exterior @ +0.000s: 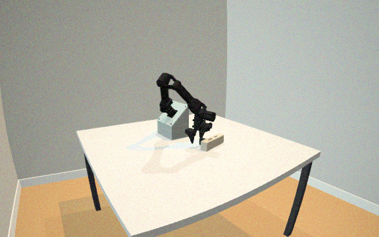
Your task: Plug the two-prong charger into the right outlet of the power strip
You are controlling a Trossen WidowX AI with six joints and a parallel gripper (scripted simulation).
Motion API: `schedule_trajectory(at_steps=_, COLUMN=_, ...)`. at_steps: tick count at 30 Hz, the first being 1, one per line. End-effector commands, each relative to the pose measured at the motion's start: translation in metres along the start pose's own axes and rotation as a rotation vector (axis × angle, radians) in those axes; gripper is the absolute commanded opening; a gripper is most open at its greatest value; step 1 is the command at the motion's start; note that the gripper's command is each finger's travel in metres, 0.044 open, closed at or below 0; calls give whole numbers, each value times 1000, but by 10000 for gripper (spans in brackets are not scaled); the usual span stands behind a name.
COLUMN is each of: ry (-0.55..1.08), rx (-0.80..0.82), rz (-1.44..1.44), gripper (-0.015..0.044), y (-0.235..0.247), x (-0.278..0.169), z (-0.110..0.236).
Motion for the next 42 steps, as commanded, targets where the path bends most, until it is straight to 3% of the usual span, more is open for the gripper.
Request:
schedule_trajectory(at_steps=1, ry=-4, rx=2, rz=-2, gripper=440, y=0, x=-5, z=0)
schedule_trajectory(at_steps=11, ry=-39, rx=-2, rz=0, gripper=440, y=1, x=-12, z=4)
schedule_trajectory(at_steps=21, ry=-597, rx=-36, rz=-1, gripper=440, y=3, x=-48, z=62)
schedule_trajectory(at_steps=42, ry=-607, rx=-37, rz=-1, gripper=440, y=3, x=-49, z=63)
Point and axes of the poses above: the point midway between the two fingers, 35 mm back from their tips, its own z axis back along the fingers, its own y axis across the jaws, x = y × z, the point moved 9 cm from there along z, back along the fingers, and after that the axes turned 4 degrees about z, right-handed, at the moved point
